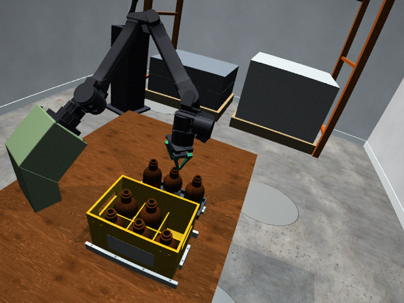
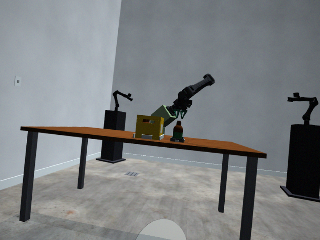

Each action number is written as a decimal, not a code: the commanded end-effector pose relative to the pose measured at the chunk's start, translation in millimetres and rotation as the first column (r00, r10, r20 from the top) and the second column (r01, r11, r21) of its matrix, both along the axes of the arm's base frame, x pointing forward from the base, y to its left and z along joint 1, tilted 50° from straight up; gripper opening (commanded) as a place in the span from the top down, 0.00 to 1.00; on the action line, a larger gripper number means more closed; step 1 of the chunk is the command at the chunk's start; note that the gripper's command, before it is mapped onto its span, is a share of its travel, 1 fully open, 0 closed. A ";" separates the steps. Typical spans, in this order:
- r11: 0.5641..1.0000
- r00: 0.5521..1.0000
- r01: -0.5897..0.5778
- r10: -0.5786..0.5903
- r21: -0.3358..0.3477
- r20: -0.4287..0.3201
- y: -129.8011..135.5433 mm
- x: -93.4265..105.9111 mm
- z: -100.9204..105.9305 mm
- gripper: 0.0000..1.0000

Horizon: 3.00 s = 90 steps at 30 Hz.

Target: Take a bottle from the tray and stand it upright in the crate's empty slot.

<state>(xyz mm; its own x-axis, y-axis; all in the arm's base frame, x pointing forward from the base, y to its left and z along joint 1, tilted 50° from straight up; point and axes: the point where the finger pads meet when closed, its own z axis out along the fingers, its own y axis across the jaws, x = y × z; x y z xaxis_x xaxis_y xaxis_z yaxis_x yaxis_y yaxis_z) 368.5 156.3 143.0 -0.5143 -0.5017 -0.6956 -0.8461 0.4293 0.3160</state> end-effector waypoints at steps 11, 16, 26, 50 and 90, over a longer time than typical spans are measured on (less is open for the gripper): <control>1.000 1.000 0.001 -0.001 0.001 -0.001 3.1 2.0 -0.6 0.39; 1.000 1.000 0.001 -0.001 0.001 -0.001 3.1 2.0 -0.6 0.39; 1.000 1.000 0.001 -0.001 0.001 -0.001 3.0 1.9 -0.6 0.39; 1.000 1.000 0.002 -0.002 0.001 0.011 1.0 4.1 2.0 0.39; 1.000 1.000 0.002 -0.002 0.001 0.014 1.8 7.9 4.3 0.39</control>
